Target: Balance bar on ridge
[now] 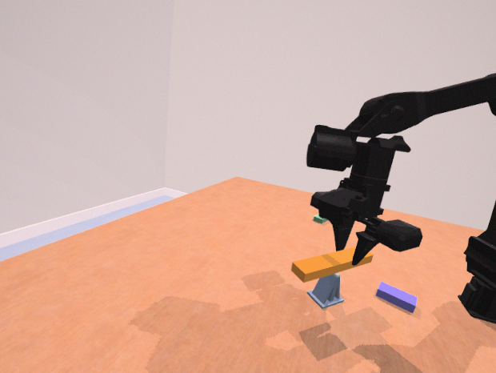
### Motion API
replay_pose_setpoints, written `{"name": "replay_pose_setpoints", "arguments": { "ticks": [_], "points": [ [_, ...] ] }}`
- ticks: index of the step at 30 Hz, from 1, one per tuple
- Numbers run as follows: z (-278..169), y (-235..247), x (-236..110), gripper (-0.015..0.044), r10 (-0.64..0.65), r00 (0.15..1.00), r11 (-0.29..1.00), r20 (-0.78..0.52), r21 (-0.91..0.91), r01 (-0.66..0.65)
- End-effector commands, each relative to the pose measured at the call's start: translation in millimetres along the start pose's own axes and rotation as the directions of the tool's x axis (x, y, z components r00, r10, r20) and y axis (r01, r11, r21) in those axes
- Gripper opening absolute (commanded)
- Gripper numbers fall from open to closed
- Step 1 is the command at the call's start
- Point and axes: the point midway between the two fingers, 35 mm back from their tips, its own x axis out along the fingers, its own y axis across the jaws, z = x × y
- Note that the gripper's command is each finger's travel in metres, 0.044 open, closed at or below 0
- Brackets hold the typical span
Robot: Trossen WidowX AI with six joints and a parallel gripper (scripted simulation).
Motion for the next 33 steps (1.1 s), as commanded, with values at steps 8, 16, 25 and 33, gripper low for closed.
{"name": "replay_pose_setpoints", "arguments": {
  "ticks": [8, 16, 25, 33],
  "points": [
    [0.5, 0.1, 1.7, 0.0, 0.003, 1.0, 1.0, 0.0, 0.003, -0.003],
    [0.5, 0.1, 2.4, 0.0, 0.003, 1.0, 1.0, 0.0, 0.003, -0.003],
    [0.6, 0.1, 3.1, 0.0, 0.003, 1.0, 1.0, 0.0, 0.003, -0.003],
    [0.6, 0.1, 3.8, 0.0, 0.003, 1.0, 1.0, 0.0, 0.003, -0.003]
  ]
}}
